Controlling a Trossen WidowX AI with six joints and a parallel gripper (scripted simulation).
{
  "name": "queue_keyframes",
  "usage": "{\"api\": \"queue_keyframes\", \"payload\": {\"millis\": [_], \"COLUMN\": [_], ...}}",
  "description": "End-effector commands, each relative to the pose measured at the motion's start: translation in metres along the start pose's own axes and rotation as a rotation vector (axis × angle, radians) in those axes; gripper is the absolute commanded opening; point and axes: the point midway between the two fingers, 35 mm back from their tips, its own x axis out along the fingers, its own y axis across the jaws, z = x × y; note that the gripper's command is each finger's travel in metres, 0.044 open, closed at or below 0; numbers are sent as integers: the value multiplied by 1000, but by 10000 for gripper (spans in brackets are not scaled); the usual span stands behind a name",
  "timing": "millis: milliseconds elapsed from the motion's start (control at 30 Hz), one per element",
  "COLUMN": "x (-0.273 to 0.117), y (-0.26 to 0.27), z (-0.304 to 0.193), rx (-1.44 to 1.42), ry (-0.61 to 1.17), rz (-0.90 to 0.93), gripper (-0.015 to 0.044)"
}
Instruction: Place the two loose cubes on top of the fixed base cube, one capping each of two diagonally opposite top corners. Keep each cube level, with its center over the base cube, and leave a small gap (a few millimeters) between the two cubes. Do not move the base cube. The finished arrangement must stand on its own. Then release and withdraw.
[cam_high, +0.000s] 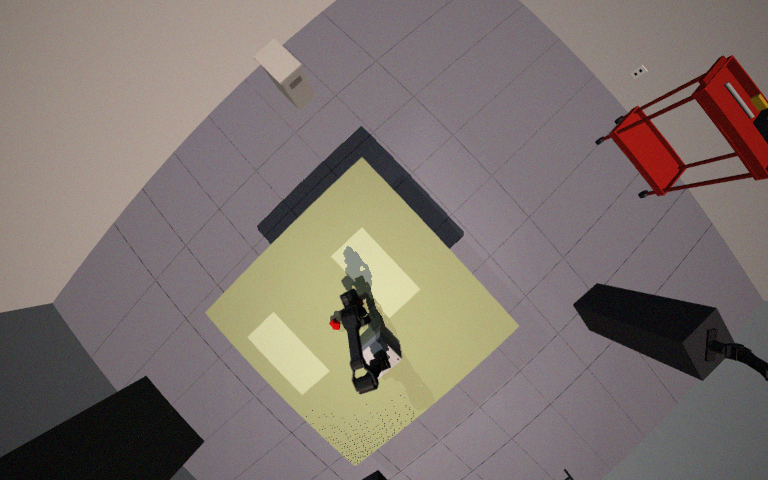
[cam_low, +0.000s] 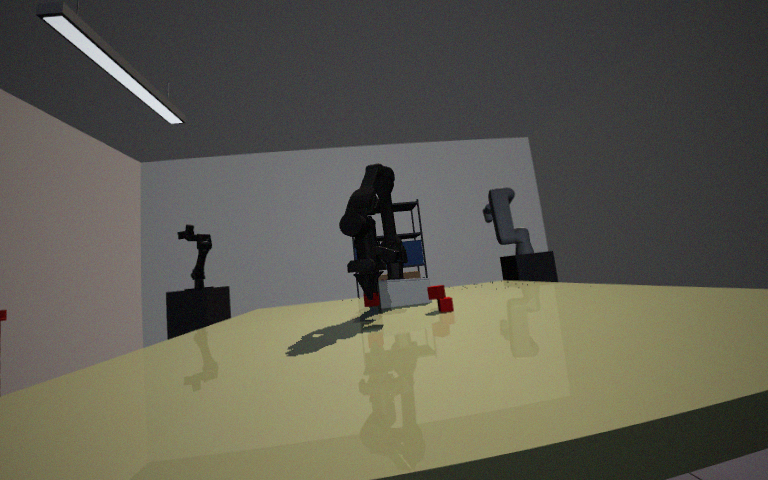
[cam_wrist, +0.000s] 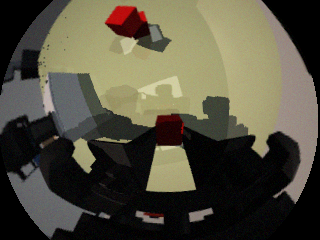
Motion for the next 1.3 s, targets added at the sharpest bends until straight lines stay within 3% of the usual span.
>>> {"api": "queue_keyframes", "payload": {"millis": [0,1000,1267], "x": [-11,-72,-73], "y": [-1,6,4], "z": [-1,-5,9], "rx": [1,28,62], "ry": [4,-2,-2], "rz": [-5,4,3], "gripper": [105,105,105]}}
